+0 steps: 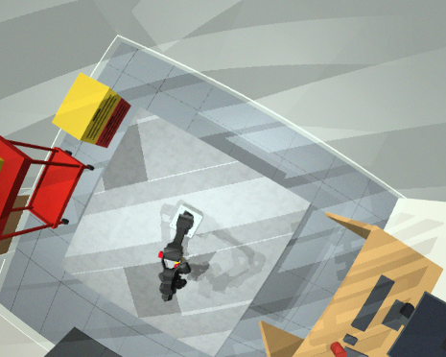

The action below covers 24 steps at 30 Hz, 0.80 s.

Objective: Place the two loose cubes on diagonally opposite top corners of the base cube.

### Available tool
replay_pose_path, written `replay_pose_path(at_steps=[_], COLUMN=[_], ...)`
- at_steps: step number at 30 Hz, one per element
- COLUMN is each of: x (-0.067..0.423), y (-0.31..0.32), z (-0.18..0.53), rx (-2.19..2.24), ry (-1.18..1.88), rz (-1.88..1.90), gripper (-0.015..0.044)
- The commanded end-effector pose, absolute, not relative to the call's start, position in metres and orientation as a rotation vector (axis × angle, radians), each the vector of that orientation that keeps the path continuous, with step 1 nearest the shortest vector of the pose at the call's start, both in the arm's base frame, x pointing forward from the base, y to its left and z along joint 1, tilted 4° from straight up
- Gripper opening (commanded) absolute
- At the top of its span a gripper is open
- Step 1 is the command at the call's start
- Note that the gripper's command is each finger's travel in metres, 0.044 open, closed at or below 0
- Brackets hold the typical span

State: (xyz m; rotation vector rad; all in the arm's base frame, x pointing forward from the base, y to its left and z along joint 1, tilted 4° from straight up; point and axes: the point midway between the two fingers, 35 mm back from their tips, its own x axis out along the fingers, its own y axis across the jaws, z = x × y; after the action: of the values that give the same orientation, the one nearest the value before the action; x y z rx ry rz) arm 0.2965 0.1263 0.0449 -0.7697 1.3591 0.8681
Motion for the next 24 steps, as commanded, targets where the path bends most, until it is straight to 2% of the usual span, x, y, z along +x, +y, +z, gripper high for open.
replay_pose_path(at_steps=[1,24], x=[0.294,0.294], y=[0.132,0.132], z=[0.044,0.018], rx=[-0.808,-0.81], ry=[1.338,1.337], rz=[0.909,0.911], gripper=[0.0105,0.0105])
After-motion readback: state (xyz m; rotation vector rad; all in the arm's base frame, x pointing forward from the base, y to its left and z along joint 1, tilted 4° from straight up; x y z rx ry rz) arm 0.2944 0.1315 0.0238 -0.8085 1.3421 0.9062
